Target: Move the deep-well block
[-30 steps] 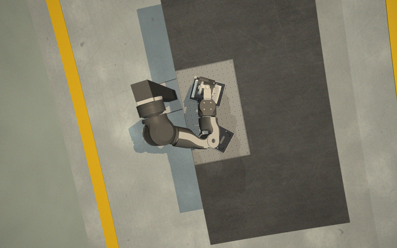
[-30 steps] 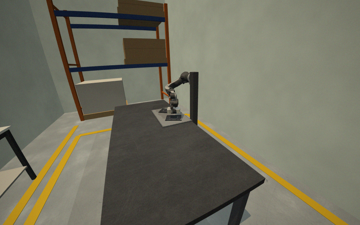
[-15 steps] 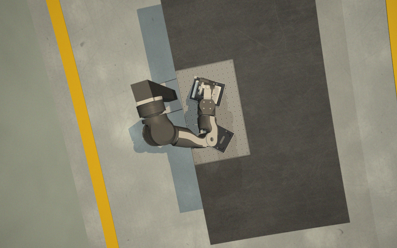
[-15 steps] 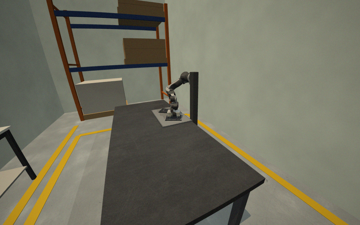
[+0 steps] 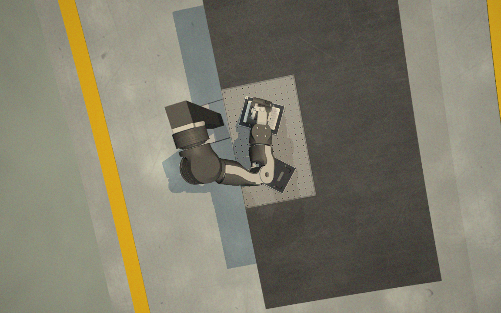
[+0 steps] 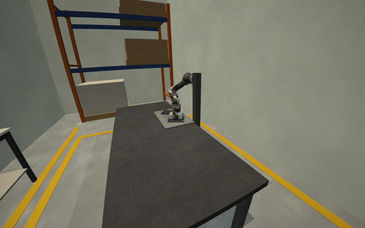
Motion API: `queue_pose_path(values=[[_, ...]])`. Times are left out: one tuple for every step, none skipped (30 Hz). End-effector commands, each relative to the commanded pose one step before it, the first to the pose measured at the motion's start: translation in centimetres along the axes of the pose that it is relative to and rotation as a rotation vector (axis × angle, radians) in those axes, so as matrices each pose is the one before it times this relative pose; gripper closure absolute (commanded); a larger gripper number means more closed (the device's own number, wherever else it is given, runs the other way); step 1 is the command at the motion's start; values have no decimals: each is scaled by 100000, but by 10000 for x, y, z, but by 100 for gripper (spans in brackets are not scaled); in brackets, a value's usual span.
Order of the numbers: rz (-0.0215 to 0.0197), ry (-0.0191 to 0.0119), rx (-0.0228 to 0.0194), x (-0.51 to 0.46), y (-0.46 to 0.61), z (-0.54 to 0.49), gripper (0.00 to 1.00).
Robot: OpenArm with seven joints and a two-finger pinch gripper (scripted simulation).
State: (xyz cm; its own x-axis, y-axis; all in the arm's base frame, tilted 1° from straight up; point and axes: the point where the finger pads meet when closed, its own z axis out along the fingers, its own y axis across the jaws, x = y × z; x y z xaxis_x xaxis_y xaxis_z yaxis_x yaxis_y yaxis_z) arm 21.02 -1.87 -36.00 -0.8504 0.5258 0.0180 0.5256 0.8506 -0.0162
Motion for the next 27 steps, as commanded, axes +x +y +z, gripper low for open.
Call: queue_pose_path(values=[[-1107, -13, -1413, 207, 2553, 3731, 100], [2, 3, 0, -202, 191, 3418, 100], [0, 0, 0, 0, 0, 0, 100], [0, 0, 0, 0, 0, 0, 100], [0, 0, 0, 0, 0, 0, 100], [0, 0, 0, 0, 0, 0, 100], [0, 0, 0, 0, 0, 0, 100], [0, 0, 0, 0, 0, 0, 100], [0, 0, 0, 0, 0, 0, 100], [0, 0, 0, 0, 0, 0, 100], [0, 0, 0, 0, 0, 0, 100], [0, 0, 0, 0, 0, 0, 100], [0, 0, 0, 0, 0, 0, 100], [0, 0, 0, 0, 0, 0, 100], [122, -58, 78, -365, 93, -1115, 100], [122, -58, 78, -365, 92, -1115, 100], [122, -58, 78, -366, 92, -1115, 100], [122, -58, 78, -366, 91, -1114, 100], [122, -58, 78, -367, 91, -1114, 100], [0, 0, 0, 0, 0, 0, 100], [0, 0, 0, 0, 0, 0, 100], [0, 0, 0, 0, 0, 0, 100], [0, 0, 0, 0, 0, 0, 100], [0, 0, 0, 0, 0, 0, 100], [0, 0, 0, 0, 0, 0, 100], [0, 0, 0, 0, 0, 0, 100], [0, 0, 0, 0, 0, 0, 100]])
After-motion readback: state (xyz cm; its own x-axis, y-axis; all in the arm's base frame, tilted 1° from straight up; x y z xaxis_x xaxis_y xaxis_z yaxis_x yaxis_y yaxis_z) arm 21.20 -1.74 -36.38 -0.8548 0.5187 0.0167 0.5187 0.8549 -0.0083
